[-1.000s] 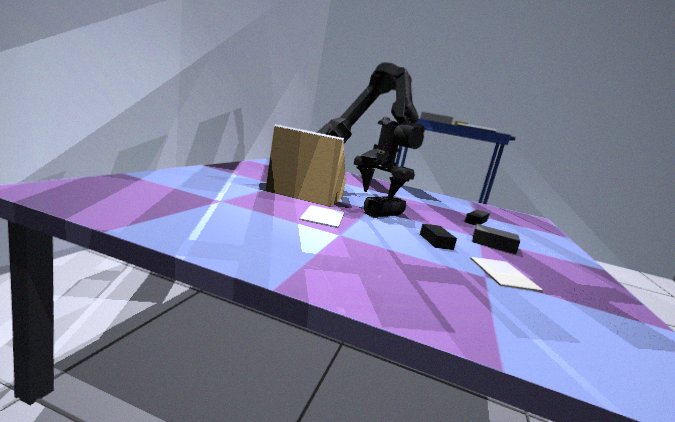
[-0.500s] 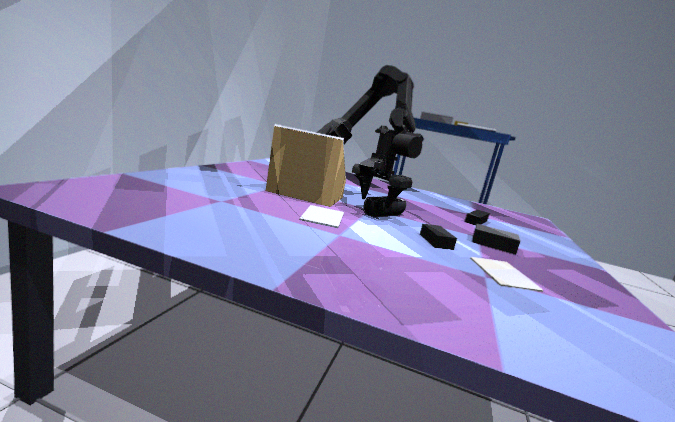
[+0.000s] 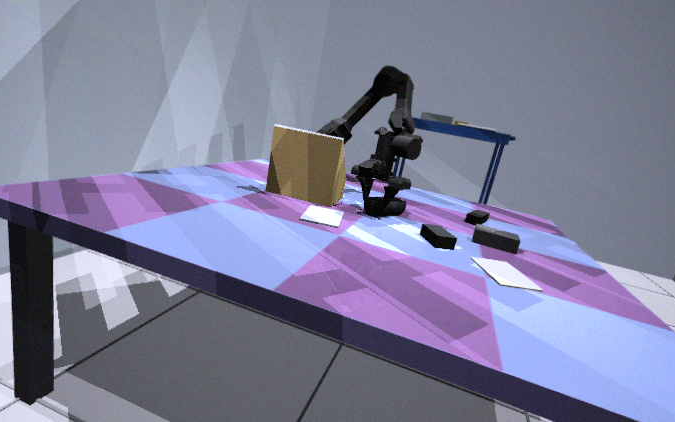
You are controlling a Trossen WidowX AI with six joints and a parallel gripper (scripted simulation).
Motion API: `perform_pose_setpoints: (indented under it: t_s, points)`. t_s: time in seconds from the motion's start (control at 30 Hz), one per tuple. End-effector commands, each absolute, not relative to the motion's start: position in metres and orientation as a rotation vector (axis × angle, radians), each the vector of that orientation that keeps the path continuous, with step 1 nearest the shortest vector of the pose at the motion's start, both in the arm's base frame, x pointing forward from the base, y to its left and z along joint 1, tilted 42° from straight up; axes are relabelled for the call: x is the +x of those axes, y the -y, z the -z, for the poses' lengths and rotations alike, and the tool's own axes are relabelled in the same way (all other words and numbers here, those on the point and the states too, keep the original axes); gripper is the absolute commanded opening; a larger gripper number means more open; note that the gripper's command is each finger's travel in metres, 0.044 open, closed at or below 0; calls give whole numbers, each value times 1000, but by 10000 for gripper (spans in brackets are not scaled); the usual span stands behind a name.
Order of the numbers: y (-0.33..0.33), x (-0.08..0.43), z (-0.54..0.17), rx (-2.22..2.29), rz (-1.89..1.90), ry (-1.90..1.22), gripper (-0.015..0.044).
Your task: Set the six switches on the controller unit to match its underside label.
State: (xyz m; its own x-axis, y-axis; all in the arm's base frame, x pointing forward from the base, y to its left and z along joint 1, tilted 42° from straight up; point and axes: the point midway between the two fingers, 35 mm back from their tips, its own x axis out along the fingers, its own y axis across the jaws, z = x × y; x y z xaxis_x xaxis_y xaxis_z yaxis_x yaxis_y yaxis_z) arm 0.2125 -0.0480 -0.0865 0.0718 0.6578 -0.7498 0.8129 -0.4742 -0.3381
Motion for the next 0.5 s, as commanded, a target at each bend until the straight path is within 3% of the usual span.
perform_pose_setpoints:
  t_s: [0.0,0.1,0.43,0.47]
  points:
    - [47,213,86,2178,1360,-1506,281]
    - [47,213,86,2178,1360,-1506,261]
    - [51,217,89,2178,1360,-1506,0]
    - [51,218,89,2178,1360,-1506,0]
